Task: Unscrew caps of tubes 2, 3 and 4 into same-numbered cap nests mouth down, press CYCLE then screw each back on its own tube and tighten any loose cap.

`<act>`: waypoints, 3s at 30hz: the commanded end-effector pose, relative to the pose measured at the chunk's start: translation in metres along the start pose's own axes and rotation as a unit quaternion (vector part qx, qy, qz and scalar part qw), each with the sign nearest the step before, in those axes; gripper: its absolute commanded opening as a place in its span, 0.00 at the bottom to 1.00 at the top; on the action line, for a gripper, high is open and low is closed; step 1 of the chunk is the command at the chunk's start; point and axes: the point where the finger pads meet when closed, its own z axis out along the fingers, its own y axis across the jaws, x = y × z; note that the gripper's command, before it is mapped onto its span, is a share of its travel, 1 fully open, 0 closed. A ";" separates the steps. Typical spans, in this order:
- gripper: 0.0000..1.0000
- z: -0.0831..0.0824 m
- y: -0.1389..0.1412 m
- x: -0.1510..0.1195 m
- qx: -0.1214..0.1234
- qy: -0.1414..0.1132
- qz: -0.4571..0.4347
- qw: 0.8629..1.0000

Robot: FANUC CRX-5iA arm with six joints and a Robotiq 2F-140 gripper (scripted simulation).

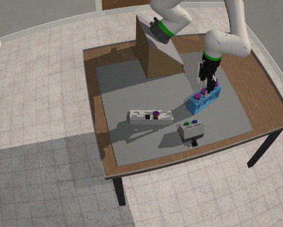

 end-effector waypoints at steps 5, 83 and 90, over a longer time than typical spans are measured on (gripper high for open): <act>0.35 0.000 0.000 0.000 -0.004 0.010 0.138 0.990; 0.35 -0.001 0.000 0.000 -0.006 0.010 0.008 1.000; 0.00 -0.001 0.000 0.000 -0.006 0.010 0.008 1.000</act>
